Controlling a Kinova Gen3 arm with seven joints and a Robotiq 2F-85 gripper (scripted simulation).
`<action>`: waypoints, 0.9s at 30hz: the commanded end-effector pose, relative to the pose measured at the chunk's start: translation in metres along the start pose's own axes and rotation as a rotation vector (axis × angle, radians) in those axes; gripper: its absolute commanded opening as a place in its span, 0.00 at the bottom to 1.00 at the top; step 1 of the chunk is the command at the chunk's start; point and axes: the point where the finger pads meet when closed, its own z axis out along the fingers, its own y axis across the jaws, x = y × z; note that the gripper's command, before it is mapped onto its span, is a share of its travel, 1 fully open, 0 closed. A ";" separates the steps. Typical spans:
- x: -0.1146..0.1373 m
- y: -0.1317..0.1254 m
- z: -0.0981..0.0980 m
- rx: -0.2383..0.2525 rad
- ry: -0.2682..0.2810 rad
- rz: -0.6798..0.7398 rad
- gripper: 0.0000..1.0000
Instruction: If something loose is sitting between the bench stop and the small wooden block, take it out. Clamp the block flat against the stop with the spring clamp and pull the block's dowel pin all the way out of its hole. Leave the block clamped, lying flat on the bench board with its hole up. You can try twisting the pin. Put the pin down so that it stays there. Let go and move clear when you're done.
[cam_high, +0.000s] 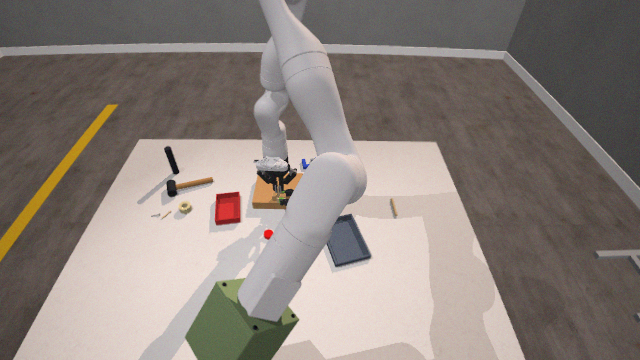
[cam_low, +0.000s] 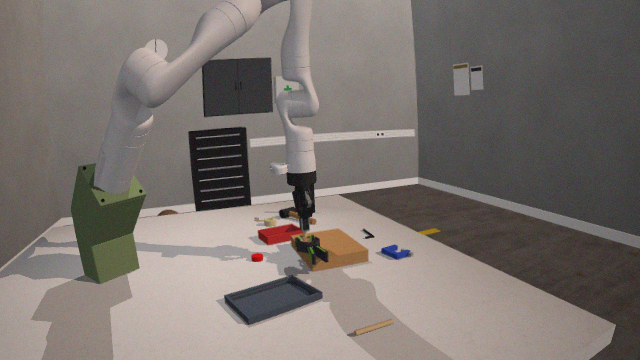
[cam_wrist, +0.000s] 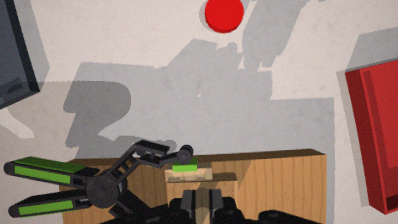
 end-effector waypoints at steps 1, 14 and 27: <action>0.001 0.000 -0.001 -0.001 0.005 -0.036 0.10; 0.001 0.000 -0.001 -0.002 0.005 -0.240 0.10; 0.001 0.000 -0.001 -0.003 0.005 -0.407 0.10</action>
